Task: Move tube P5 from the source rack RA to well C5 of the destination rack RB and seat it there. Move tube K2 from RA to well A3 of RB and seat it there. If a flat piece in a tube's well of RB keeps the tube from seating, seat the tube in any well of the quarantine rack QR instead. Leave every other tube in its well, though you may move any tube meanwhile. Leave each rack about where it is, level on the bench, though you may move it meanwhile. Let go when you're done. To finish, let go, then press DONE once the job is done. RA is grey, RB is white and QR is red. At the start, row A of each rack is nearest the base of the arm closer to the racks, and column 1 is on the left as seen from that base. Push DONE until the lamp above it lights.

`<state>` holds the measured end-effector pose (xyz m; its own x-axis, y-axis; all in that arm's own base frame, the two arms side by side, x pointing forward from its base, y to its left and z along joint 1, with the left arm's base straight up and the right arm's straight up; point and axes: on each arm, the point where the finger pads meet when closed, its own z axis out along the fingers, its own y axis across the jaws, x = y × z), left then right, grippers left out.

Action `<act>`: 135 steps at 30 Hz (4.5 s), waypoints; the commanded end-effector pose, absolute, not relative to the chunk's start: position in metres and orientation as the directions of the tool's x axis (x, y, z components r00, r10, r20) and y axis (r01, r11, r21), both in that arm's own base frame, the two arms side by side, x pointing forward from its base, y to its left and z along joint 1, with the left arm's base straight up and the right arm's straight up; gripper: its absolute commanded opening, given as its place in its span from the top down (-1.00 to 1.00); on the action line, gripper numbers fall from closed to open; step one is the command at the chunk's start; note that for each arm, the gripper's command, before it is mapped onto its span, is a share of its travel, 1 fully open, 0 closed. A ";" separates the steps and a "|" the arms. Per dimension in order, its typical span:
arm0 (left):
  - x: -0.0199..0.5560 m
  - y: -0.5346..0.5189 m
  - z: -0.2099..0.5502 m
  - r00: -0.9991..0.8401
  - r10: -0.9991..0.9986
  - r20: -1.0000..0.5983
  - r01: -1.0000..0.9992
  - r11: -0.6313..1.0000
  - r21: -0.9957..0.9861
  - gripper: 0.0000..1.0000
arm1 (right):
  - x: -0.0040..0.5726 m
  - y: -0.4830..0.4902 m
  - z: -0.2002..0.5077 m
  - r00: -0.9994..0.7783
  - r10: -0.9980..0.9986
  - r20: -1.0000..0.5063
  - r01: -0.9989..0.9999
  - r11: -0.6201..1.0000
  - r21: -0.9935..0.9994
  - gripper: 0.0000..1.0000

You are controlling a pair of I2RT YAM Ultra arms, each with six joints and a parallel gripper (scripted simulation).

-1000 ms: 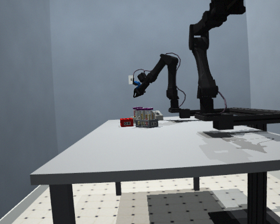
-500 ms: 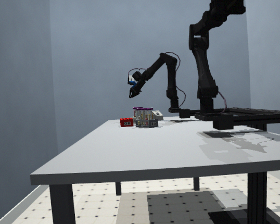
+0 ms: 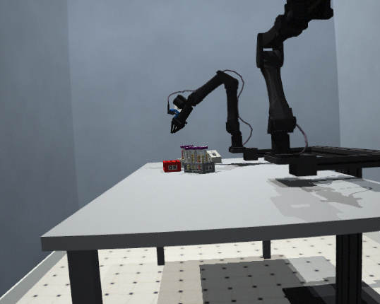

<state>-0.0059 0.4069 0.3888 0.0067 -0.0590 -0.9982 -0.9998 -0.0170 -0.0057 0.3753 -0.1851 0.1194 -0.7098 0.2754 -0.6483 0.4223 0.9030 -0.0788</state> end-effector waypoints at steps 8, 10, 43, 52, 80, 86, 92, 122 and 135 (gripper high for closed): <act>-0.007 0.398 0.416 0.000 0.000 -1.000 -1.000 -0.016 0.000 1.00 | 0.383 -0.142 0.135 -0.754 0.264 -0.601 0.369 0.928 -0.055 0.40; -0.007 0.398 0.416 0.000 0.000 -1.000 -1.000 -0.016 0.000 1.00 | 0.385 -0.130 0.120 -0.810 0.246 -0.532 0.311 0.950 -0.033 0.40; -0.007 0.398 0.416 0.000 0.000 -1.000 -1.000 -0.016 0.000 1.00 | 0.368 0.006 0.120 -0.959 0.061 -0.278 0.060 0.998 0.012 0.40; -0.007 0.398 0.416 0.000 0.000 -1.000 -1.000 -0.016 0.000 1.00 | 0.352 0.042 0.120 -0.976 0.015 -0.218 0.012 1.000 0.015 0.40; -0.007 0.398 0.416 0.000 0.000 -1.000 -1.000 -0.016 0.000 1.00 | 0.284 0.121 0.102 -0.985 -0.172 -0.016 -0.172 0.985 0.011 0.40; -0.007 0.398 0.416 0.000 0.000 -1.000 -1.000 -0.016 0.000 1.00 | 0.295 0.121 0.110 -0.986 -0.154 -0.057 -0.155 0.988 0.013 0.40; -0.007 0.398 0.416 0.000 0.000 -1.000 -1.000 -0.016 0.000 1.00 | 0.294 0.121 0.101 -0.988 -0.154 -0.028 -0.154 0.988 0.005 0.40; -0.007 0.398 0.416 0.000 0.000 -1.000 -1.000 -0.016 0.000 1.00 | 0.289 0.119 0.108 -0.741 -0.672 -0.014 -0.672 0.741 -0.004 0.40; -0.007 0.398 0.416 0.000 0.000 -1.000 -1.000 -0.016 0.000 1.00 | 0.289 0.119 0.108 -0.451 -0.893 -0.012 -0.893 0.451 -0.008 0.40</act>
<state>-0.0059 0.4069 0.3888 0.0067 -0.0590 -0.9982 -0.9998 -0.0170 -0.0057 0.2807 0.1188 0.0965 -0.5768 -0.8167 0.0144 -0.8167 0.5770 0.0070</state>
